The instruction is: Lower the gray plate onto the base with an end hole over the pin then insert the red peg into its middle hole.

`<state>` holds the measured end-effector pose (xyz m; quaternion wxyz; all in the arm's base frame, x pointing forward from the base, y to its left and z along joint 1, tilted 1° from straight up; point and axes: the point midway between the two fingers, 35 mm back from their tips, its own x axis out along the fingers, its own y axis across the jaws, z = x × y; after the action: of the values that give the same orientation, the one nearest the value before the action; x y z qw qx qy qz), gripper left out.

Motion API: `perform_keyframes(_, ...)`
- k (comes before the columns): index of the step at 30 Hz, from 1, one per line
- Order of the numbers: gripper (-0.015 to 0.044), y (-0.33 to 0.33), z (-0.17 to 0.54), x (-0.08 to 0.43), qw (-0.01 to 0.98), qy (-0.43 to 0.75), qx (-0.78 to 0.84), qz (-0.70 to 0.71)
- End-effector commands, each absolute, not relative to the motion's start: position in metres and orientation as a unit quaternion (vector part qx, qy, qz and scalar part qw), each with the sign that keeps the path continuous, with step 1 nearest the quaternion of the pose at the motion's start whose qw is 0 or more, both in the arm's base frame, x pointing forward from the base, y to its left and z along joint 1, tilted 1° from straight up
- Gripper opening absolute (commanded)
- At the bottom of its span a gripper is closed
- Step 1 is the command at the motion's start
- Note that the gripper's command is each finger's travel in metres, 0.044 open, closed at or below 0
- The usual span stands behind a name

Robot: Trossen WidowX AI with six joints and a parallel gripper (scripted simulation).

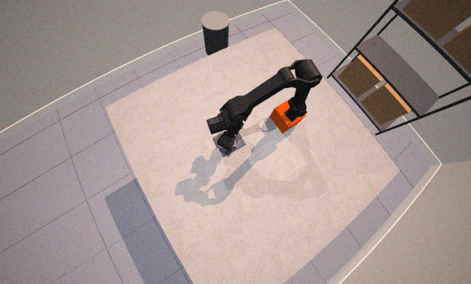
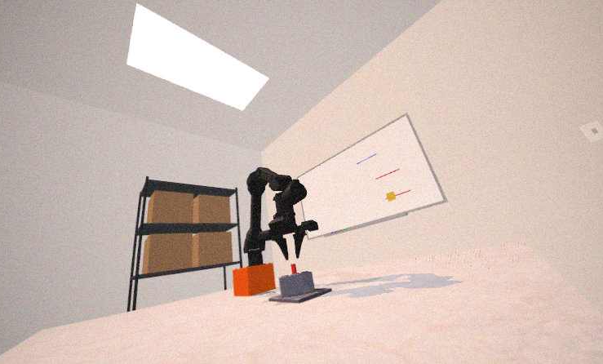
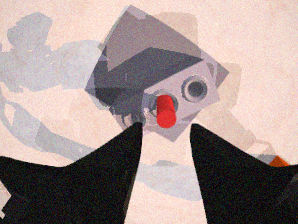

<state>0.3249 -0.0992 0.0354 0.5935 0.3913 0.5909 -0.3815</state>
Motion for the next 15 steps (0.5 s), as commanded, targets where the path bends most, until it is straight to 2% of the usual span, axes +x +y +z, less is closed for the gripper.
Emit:
perform_keyframes(1,0.015,-0.0991,0.0391,0.3249,0.595,0.591,0.389,-0.382)
perform_keyframes(15,0.015,-0.0973,0.0486,0.3247,0.595,0.591,0.389,-0.382)
